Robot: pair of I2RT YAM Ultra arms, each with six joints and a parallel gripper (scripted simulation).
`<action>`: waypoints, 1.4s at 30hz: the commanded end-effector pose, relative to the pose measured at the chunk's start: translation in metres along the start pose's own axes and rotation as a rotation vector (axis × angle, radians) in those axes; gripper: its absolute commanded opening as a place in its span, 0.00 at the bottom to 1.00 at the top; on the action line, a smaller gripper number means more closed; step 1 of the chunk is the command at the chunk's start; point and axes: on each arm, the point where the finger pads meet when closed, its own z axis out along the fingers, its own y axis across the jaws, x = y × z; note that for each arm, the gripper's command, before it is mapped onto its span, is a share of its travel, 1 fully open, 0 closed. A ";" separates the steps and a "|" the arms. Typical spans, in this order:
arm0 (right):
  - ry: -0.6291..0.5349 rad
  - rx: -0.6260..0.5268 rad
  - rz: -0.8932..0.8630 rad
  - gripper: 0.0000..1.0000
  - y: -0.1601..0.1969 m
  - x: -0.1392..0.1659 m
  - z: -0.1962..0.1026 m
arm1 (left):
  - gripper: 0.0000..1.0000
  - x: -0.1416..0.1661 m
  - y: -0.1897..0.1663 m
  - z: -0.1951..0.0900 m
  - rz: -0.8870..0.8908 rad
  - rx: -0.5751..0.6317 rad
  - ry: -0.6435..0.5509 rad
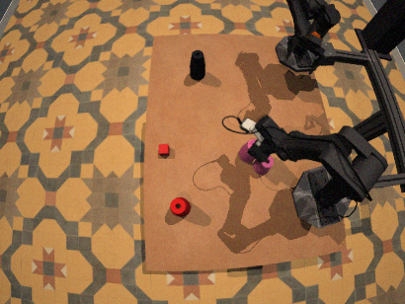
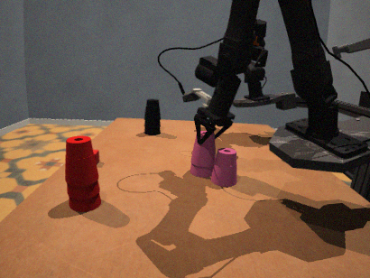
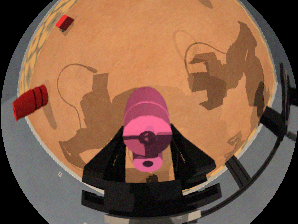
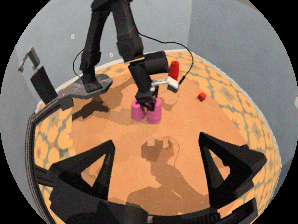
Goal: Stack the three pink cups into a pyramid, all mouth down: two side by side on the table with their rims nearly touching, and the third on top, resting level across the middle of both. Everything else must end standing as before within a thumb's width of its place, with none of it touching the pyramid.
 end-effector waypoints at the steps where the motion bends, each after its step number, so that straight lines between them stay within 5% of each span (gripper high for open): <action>1: -0.043 0.005 0.026 1.00 -0.003 -0.011 -0.004 | 0.00 -0.005 -0.002 -0.008 -0.004 0.005 -0.015; 36: -0.043 0.005 0.026 1.00 -0.003 -0.011 -0.004 | 0.00 -0.039 0.000 -0.094 -0.008 -0.002 -0.027; 42: -0.043 0.005 0.026 1.00 -0.003 -0.011 -0.004 | 0.00 -0.021 0.001 -0.093 -0.006 -0.008 0.000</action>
